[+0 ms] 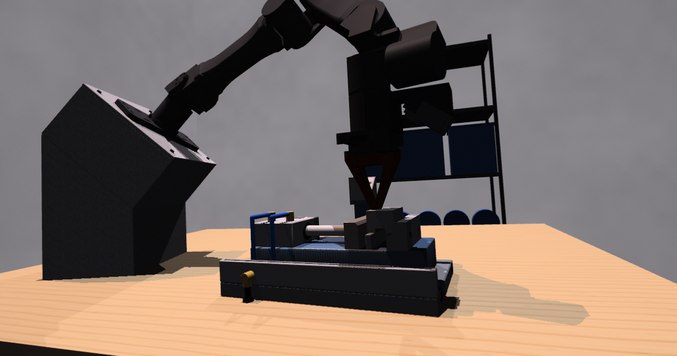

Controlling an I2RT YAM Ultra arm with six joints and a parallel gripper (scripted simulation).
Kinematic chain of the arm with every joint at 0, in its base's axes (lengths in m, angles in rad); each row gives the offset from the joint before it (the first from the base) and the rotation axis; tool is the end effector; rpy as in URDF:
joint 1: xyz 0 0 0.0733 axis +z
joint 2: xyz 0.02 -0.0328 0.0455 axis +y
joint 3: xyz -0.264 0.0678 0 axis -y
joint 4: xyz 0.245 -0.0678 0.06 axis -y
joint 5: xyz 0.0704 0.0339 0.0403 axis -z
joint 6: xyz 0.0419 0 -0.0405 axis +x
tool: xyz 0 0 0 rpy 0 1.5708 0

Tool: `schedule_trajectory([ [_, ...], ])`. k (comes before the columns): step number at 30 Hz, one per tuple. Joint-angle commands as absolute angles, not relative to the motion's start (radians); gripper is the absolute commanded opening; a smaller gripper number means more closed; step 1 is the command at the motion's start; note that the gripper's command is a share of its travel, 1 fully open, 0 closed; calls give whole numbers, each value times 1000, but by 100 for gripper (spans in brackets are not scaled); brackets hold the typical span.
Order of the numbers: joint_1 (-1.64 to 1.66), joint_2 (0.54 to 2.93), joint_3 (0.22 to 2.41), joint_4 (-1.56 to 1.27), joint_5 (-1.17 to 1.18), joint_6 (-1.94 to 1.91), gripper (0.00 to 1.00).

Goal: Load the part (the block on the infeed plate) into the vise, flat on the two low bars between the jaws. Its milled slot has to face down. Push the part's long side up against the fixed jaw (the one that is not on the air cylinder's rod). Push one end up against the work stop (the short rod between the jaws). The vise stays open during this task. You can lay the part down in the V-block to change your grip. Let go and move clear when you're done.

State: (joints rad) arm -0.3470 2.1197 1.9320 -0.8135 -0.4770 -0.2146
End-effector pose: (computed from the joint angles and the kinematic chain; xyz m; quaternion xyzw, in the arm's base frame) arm 0.4466 -0.1399 0.2665 -0.0045 0.9349 0.1422 0.3251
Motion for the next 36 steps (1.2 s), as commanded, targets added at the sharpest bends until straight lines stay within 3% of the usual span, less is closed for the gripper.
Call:
schedule_trajectory([
  [1,-365,2106,1949,-811,-477,-217,0],
  [36,-365,2107,1963,-816,-478,-218,0],
])
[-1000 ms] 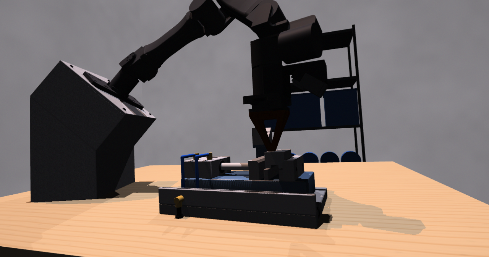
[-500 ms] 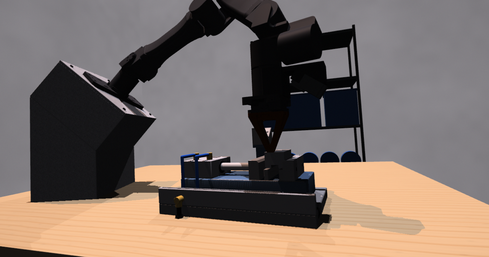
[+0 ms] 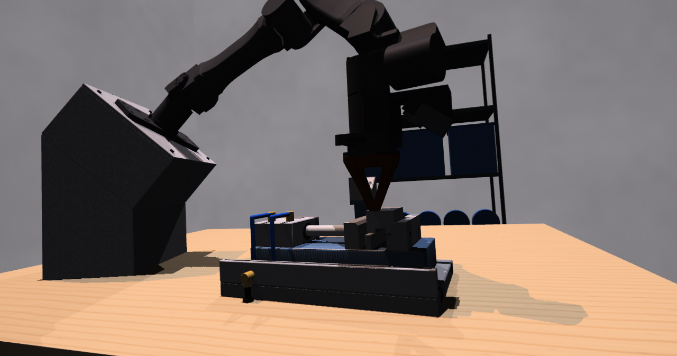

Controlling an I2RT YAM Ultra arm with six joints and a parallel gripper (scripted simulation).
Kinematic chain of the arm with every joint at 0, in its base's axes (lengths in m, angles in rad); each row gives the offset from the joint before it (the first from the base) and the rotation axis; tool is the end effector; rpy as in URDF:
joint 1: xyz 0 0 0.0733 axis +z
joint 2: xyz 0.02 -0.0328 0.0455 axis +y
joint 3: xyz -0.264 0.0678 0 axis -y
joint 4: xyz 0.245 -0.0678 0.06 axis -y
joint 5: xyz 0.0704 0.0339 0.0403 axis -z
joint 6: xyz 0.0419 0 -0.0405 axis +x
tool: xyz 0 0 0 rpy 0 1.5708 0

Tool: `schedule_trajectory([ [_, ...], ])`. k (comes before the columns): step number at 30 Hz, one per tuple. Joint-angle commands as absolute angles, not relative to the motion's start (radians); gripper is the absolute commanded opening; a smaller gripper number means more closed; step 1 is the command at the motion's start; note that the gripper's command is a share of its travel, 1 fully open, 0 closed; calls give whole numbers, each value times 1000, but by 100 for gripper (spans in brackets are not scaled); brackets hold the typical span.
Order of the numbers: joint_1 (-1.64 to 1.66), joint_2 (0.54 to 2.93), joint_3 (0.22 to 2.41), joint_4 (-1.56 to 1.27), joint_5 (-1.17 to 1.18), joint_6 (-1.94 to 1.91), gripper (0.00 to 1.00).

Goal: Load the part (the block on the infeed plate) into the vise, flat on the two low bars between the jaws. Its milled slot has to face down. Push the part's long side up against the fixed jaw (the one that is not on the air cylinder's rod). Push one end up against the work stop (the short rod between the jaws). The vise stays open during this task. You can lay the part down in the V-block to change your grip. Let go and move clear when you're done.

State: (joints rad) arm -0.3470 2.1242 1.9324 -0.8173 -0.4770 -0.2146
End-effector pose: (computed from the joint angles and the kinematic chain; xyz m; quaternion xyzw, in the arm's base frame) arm 0.4469 -0.1400 0.2644 -0.0036 0.9359 0.1435 0.3217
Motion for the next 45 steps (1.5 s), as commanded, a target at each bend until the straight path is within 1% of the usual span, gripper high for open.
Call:
schedule_trajectory([
  [1,-365,2107,1963,-816,-478,-218,0],
  [45,-359,2110,1963,-798,-474,-211,0],
])
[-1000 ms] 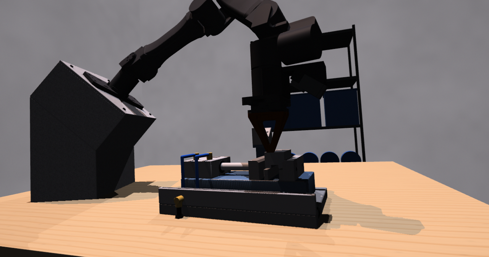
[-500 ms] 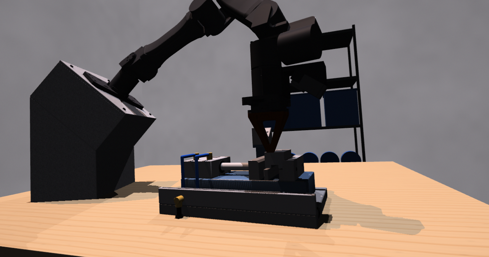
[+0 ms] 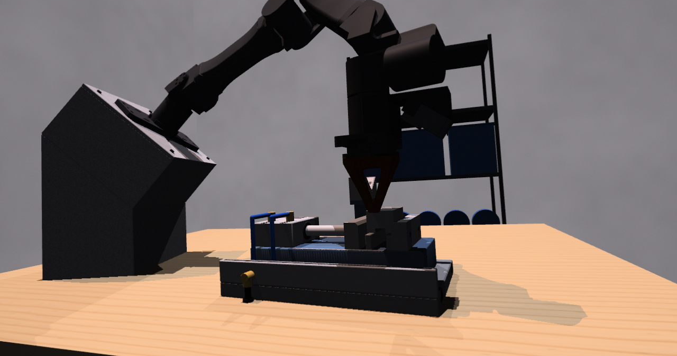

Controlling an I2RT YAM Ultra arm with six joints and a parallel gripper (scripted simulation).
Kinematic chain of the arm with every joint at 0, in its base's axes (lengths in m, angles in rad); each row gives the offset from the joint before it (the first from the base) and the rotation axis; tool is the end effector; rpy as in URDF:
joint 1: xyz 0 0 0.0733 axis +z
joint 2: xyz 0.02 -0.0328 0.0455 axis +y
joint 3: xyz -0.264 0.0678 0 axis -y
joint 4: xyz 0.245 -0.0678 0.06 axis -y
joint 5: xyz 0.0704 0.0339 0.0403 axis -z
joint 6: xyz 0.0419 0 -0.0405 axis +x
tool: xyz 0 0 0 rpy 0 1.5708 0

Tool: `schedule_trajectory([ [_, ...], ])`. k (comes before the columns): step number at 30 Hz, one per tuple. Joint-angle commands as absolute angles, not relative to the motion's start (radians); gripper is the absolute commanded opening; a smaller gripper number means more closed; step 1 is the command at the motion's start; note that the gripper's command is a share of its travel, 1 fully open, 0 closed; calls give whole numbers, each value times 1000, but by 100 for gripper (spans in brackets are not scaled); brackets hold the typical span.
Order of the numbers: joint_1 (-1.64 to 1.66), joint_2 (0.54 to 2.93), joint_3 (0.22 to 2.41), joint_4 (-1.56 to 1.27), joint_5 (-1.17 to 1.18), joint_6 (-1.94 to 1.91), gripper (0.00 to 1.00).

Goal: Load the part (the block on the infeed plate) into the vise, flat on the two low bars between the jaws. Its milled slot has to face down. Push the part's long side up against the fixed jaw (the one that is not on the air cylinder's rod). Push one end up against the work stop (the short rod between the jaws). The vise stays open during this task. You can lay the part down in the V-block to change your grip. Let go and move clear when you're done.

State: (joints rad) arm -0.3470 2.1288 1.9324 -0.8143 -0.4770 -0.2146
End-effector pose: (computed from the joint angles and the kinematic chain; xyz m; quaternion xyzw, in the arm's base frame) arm 0.4478 -0.1403 0.2625 -0.0034 0.9361 0.1437 0.3210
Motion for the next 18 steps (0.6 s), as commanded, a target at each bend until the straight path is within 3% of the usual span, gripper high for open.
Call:
schedule_trajectory([
  [1,-358,2113,1963,-796,-474,-211,0],
  [18,-350,2117,1963,-794,-469,-204,0],
])
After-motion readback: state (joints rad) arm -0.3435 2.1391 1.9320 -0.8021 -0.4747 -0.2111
